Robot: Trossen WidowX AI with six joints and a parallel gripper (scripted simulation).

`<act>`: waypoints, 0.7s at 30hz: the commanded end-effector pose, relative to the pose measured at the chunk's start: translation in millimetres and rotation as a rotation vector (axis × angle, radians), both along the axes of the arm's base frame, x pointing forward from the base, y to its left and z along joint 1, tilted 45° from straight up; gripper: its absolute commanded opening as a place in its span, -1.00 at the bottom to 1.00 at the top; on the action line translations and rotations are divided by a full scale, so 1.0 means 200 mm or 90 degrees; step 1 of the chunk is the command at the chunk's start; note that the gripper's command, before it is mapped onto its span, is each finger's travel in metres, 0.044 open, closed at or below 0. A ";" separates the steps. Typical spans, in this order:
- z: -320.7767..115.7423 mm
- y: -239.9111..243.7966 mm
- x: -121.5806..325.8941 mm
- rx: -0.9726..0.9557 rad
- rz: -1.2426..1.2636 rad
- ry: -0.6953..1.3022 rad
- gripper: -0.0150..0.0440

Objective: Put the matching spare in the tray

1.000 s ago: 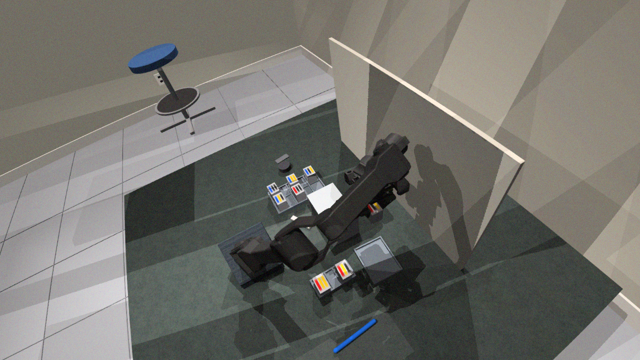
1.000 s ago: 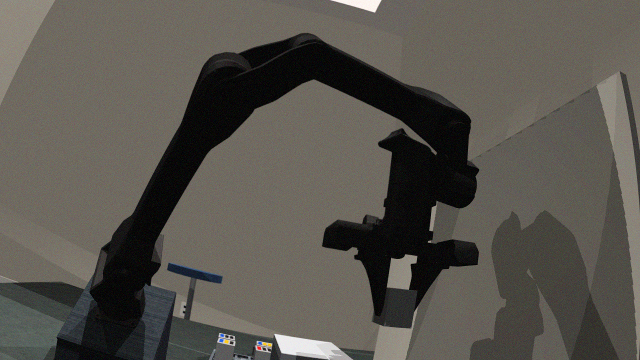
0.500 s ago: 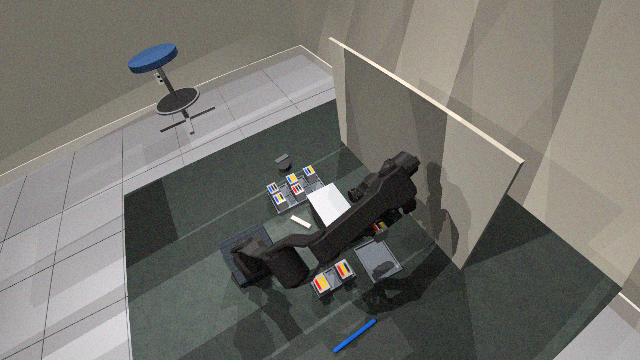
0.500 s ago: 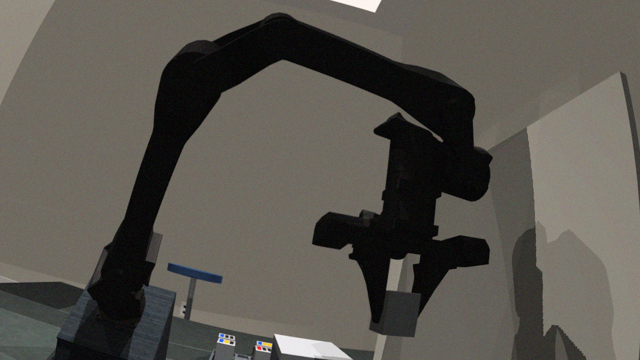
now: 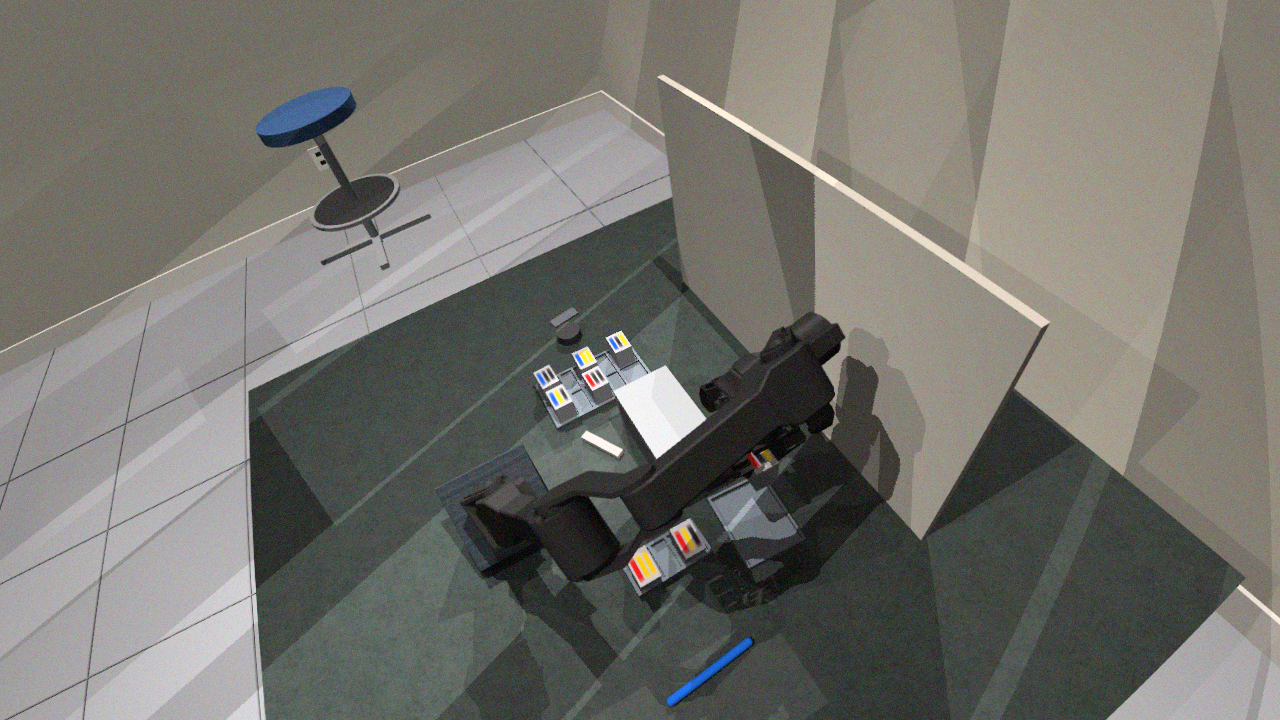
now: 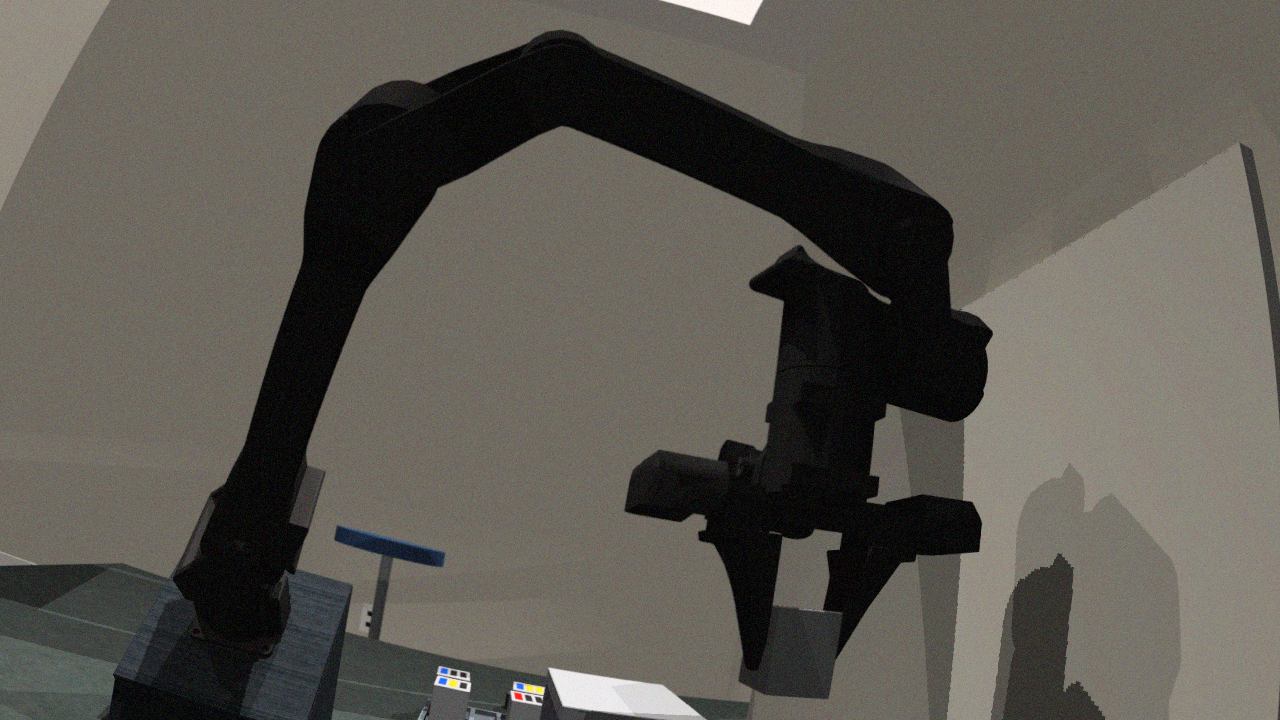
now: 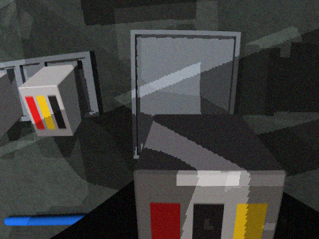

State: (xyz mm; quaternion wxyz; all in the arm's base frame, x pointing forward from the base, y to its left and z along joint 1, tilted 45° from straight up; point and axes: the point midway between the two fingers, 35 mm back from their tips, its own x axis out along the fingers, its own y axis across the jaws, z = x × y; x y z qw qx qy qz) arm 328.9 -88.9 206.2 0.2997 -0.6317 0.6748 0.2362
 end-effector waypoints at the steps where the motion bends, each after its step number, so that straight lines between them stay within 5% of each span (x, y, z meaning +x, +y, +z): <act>1: -0.01 -0.01 0.00 0.000 0.003 0.000 -0.49; 21: -0.07 -0.06 0.02 0.002 0.002 0.000 -0.49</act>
